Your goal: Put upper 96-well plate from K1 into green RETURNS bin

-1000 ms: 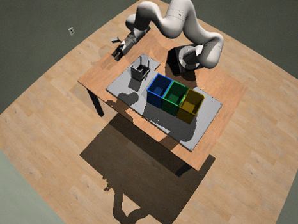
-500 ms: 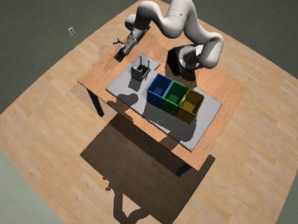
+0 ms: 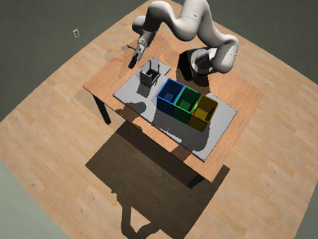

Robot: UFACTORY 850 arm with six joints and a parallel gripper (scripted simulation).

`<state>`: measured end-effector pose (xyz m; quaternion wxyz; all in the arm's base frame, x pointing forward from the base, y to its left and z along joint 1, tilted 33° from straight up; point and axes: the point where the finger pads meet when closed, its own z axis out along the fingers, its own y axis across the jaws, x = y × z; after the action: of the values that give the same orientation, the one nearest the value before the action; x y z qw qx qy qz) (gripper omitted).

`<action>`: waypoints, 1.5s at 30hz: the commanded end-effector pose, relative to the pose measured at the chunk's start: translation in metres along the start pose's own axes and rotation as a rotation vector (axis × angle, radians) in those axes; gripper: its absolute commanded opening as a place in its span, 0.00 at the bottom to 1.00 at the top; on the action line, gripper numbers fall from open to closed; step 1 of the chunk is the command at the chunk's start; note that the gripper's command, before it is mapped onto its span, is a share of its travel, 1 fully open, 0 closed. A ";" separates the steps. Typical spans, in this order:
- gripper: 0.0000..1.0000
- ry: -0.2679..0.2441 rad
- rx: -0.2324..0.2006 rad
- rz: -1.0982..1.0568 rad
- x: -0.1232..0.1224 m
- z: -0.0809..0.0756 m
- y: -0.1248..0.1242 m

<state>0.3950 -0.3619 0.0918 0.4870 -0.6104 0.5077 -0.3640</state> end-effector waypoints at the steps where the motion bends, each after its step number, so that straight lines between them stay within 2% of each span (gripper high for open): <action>1: 1.00 -0.081 -0.080 -0.108 -0.018 -0.002 0.013; 3: 1.00 -0.081 -0.080 -0.108 -0.019 -0.002 0.013; 7: 1.00 -0.152 -0.140 -0.203 -0.033 -0.006 0.026; 9: 1.00 -0.152 -0.140 -0.203 -0.033 -0.006 0.026; 15: 1.00 -0.252 -0.216 -0.337 -0.050 -0.015 0.043; 17: 1.00 -0.252 -0.216 -0.337 -0.050 -0.015 0.043; 22: 1.00 -0.342 -0.276 -0.460 -0.063 -0.025 0.058; 26: 1.00 -0.360 -0.287 -0.485 -0.065 -0.028 0.061; 36: 1.00 -0.527 -0.380 -0.716 -0.079 -0.052 0.087; 37: 1.00 -0.528 -0.380 -0.717 -0.079 -0.052 0.087; 41: 1.00 -0.603 -0.415 -0.822 -0.083 -0.067 0.100; 43: 1.00 -0.603 -0.415 -0.822 -0.083 -0.067 0.100; 45: 1.00 -0.641 -0.431 -0.875 -0.083 -0.074 0.106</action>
<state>0.2938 -0.2978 0.0194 0.3095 -0.9104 0.1468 -0.2320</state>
